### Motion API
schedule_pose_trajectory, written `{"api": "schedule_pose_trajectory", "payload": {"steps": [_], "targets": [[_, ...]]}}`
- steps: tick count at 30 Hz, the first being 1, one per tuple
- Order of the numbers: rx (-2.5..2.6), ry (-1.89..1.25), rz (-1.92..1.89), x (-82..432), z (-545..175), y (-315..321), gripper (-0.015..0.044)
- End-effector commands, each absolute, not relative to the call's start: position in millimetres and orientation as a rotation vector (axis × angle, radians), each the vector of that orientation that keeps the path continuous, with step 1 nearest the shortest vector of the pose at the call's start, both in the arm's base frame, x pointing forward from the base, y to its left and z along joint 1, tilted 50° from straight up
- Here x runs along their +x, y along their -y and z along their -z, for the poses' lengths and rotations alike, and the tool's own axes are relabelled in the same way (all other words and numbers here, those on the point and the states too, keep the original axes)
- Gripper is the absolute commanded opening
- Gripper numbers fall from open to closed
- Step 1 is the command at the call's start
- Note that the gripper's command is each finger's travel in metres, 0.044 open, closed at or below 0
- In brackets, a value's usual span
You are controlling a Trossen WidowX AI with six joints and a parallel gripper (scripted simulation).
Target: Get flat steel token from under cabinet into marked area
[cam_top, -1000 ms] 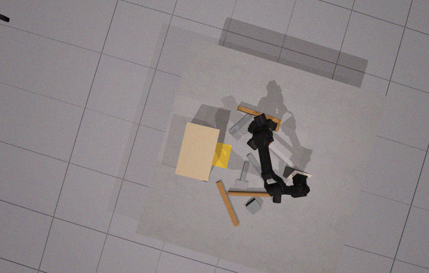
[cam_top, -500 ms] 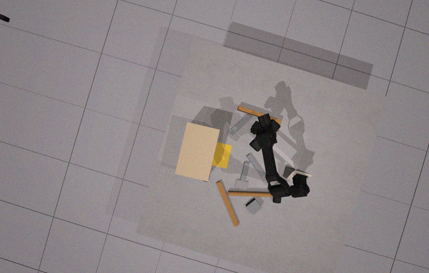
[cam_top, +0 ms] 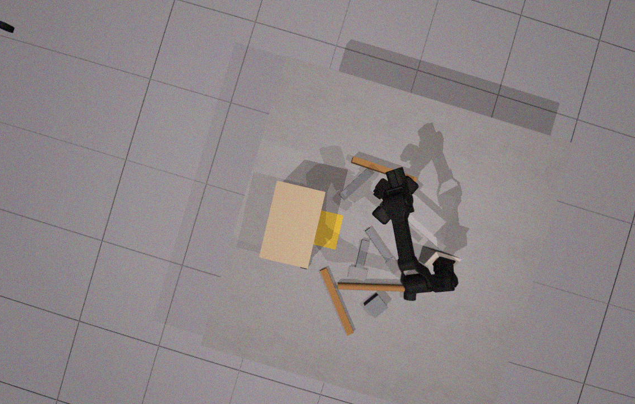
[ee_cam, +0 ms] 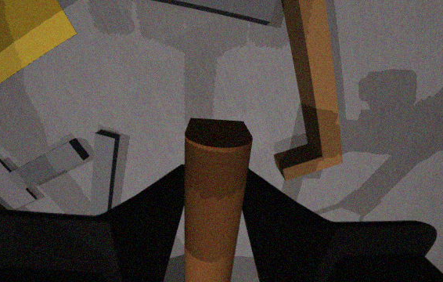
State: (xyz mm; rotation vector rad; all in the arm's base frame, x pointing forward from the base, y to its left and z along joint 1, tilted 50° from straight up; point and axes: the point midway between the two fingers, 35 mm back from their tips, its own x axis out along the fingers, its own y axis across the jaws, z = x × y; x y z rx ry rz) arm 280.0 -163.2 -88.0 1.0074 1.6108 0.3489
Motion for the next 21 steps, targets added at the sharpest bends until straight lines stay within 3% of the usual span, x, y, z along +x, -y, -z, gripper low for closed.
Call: {"api": "schedule_pose_trajectory", "payload": {"steps": [1,21], "targets": [[0.997,-1.606,-0.34,277.3,93.0,175.8,0.0],[0.995,-1.606,-0.338,269.2,121.3,201.3,0.0]]}}
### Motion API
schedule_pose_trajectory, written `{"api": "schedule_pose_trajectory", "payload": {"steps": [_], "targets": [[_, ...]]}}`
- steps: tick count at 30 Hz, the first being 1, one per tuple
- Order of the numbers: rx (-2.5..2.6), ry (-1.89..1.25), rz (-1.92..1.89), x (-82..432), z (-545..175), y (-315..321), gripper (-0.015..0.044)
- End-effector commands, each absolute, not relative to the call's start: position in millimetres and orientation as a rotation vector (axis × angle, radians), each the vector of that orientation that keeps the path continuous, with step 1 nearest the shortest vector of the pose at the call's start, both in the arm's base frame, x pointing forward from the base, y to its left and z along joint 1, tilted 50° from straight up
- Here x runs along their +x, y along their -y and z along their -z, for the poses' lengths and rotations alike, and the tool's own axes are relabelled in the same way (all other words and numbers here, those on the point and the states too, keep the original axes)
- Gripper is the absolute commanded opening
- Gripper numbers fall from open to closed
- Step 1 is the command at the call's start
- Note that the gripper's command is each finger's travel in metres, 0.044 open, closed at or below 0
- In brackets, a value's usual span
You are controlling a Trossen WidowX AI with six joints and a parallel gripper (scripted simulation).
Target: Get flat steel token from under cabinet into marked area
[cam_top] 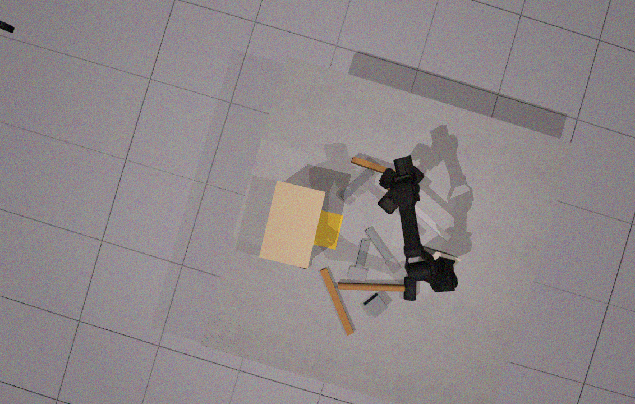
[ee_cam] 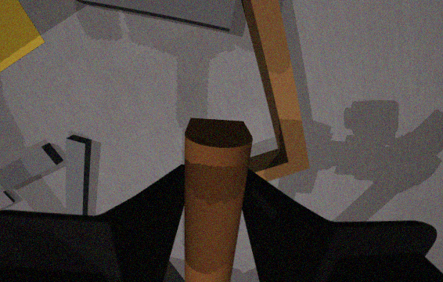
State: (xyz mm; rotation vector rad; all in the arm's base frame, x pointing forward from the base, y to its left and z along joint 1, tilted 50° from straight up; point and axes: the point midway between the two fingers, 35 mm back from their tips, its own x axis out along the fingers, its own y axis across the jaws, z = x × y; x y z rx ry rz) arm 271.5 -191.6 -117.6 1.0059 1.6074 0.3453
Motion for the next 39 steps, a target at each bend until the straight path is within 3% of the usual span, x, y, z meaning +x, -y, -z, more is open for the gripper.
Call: {"api": "schedule_pose_trajectory", "payload": {"steps": [1,39], "targets": [[0.995,-1.606,-0.338,268.9,122.6,202.5,0.0],[1.017,-1.615,-0.31,256.9,164.6,241.0,0.0]]}}
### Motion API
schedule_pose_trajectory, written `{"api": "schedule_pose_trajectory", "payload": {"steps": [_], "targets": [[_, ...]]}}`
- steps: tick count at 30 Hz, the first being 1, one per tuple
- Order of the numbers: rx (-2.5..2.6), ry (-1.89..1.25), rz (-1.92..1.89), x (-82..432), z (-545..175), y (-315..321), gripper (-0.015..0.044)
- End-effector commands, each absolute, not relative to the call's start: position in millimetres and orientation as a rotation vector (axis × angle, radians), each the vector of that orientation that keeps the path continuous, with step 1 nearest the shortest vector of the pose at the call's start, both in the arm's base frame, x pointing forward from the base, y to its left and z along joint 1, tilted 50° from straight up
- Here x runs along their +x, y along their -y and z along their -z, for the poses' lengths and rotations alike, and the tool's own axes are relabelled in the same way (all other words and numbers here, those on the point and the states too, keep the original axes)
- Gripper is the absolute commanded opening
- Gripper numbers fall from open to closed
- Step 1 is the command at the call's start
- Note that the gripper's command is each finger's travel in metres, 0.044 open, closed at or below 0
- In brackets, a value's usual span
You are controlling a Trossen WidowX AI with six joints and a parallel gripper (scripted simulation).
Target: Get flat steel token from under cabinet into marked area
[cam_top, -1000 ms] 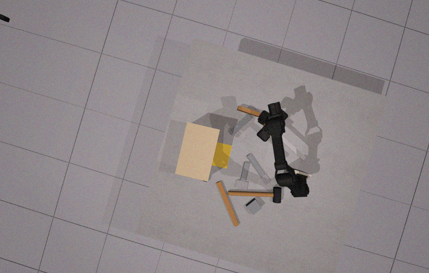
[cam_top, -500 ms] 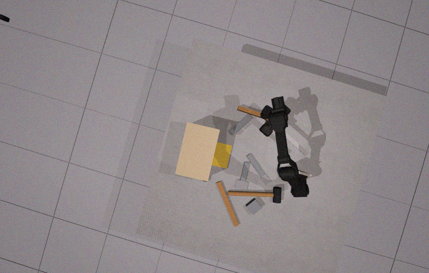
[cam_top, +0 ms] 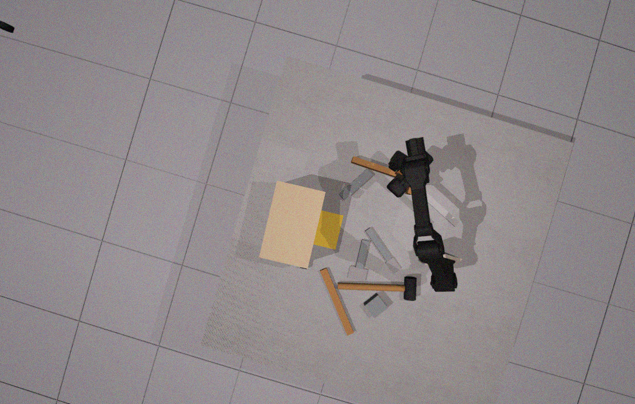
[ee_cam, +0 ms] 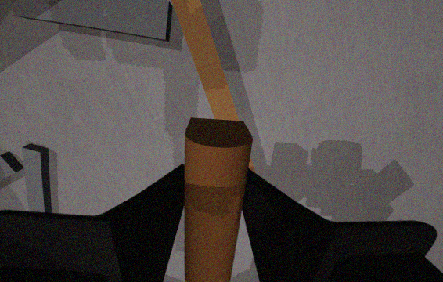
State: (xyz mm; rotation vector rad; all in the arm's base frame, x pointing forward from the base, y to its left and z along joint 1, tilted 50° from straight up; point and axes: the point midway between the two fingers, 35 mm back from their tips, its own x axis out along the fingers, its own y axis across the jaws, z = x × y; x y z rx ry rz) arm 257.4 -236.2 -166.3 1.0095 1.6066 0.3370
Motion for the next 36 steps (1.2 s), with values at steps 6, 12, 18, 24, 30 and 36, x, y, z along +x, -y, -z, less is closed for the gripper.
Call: {"api": "schedule_pose_trajectory", "payload": {"steps": [6,12,18,24,30,36], "targets": [[1.051,-1.629,-0.274,257.0,164.3,240.6,0.0],[1.086,-1.642,-0.238,257.1,164.0,240.4,0.0],[1.121,-1.655,-0.2,257.2,163.9,240.3,0.0],[1.156,-1.667,-0.162,257.3,163.8,240.2,0.0],[1.192,-1.679,-0.123,257.3,163.7,240.1,0.0],[1.227,-1.69,-0.084,257.4,163.6,240.1,0.0]]}}
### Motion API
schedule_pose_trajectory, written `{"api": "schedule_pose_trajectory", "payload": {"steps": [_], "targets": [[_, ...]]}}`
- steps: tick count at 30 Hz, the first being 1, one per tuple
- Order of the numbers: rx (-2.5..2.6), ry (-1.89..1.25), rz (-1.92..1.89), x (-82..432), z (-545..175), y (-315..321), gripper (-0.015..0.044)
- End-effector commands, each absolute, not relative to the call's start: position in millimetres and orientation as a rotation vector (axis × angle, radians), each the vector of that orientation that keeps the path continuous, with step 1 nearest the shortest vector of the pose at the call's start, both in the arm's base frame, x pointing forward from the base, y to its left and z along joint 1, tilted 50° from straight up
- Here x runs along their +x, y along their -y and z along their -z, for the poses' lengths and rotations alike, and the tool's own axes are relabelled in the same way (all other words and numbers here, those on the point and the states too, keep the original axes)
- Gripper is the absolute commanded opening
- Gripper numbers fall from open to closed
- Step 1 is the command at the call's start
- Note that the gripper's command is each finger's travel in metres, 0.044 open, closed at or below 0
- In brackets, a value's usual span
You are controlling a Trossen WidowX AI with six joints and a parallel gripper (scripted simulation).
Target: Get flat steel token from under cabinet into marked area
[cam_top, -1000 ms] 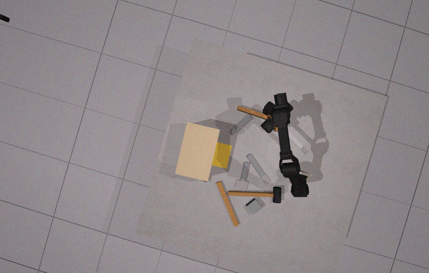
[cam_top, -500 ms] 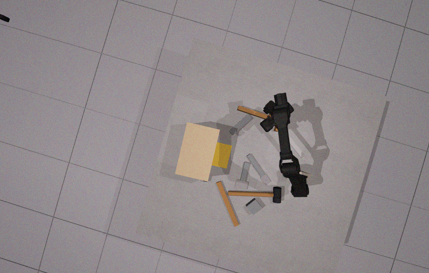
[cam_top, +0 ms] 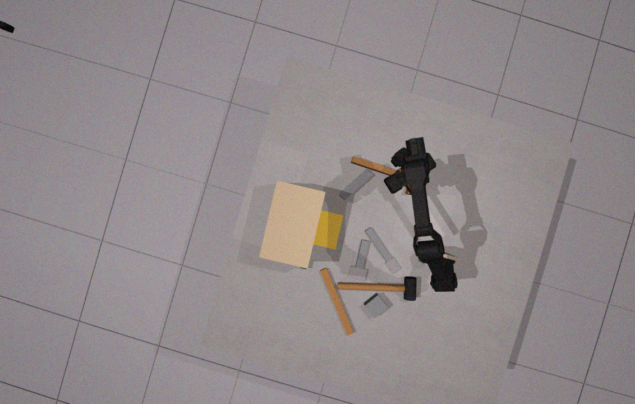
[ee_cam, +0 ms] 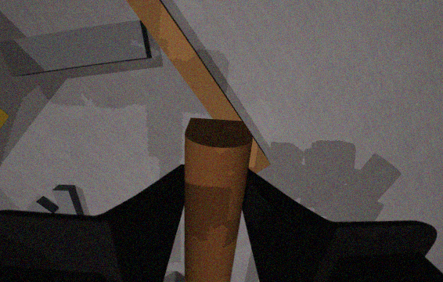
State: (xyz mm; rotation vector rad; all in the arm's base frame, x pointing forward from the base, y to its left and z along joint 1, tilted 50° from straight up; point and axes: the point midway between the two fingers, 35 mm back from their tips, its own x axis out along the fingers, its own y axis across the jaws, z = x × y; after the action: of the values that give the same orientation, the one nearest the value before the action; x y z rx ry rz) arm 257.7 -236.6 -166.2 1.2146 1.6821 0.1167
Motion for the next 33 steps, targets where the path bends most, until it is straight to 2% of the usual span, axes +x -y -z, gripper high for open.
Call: {"api": "schedule_pose_trajectory", "payload": {"steps": [1,33], "targets": [[1.232,-1.691,-0.078,257.4,163.6,240.1,0.0],[1.418,-1.74,0.141,257.5,163.5,239.9,0.0]]}}
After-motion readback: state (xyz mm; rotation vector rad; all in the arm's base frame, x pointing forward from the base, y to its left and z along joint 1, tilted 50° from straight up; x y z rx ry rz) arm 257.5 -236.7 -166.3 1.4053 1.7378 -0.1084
